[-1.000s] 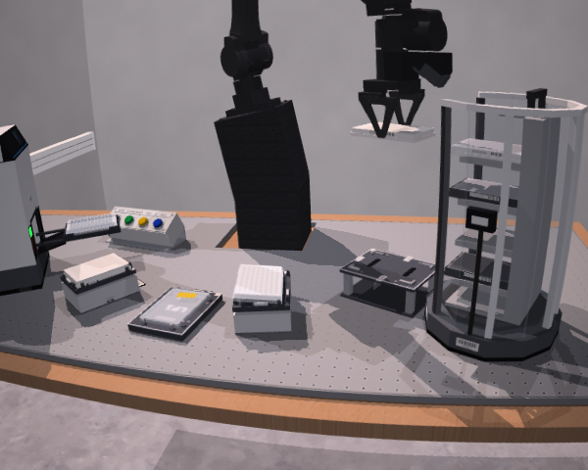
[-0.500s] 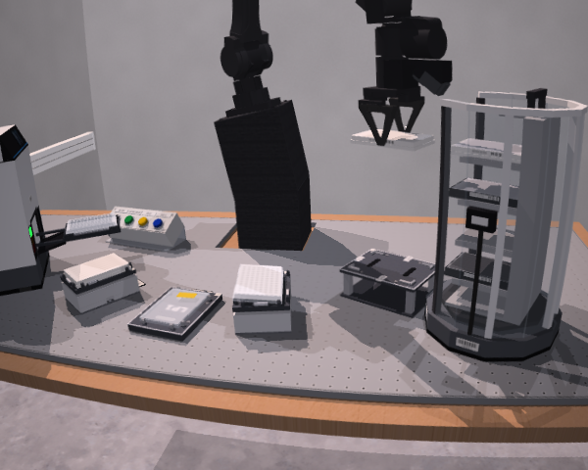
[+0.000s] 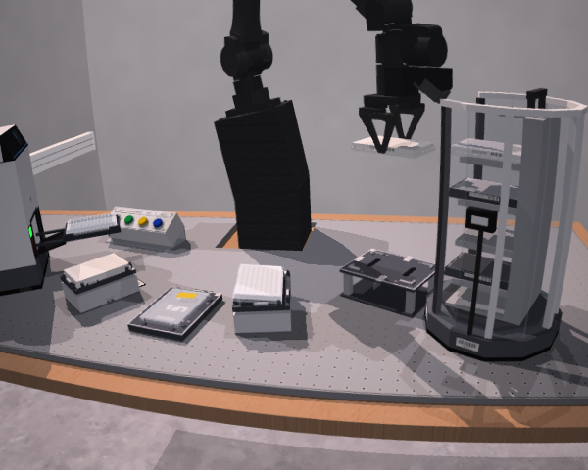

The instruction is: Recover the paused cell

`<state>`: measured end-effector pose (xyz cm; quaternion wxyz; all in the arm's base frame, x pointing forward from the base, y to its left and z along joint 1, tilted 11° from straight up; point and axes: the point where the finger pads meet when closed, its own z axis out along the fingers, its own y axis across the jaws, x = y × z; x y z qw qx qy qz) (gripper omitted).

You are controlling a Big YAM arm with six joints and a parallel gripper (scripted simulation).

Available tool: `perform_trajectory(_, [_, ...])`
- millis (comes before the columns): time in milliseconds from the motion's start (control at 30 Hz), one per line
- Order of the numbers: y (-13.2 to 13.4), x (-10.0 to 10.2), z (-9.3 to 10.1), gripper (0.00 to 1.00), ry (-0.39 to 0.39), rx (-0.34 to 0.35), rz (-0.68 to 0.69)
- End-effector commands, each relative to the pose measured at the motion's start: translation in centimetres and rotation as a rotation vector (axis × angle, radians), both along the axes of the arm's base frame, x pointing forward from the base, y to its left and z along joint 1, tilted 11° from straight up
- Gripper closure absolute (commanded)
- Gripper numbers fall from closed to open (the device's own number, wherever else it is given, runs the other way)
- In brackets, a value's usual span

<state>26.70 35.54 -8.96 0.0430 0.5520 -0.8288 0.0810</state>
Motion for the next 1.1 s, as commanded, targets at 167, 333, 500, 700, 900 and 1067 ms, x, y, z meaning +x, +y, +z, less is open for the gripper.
perform_trajectory(167, [-0.1, 0.7, -1.1, 0.16, -0.004, 0.004, -0.004])
perform_trajectory(333, [-0.2, 0.7, -1.6, 0.16, -0.004, 0.004, -0.002])
perform_trajectory(500, [-0.6, 0.6, -2.2, 0.16, -0.002, 0.0, -0.004])
perform_trajectory(700, [0.3, 1.1, -2.2, 0.16, -0.013, 0.016, -0.001])
perform_trajectory(900, [-0.8, 0.6, -3.2, 0.16, -0.001, -0.001, -0.004])
perform_trajectory(1067, [-0.8, 0.6, -3.6, 0.16, -0.001, -0.001, -0.003])
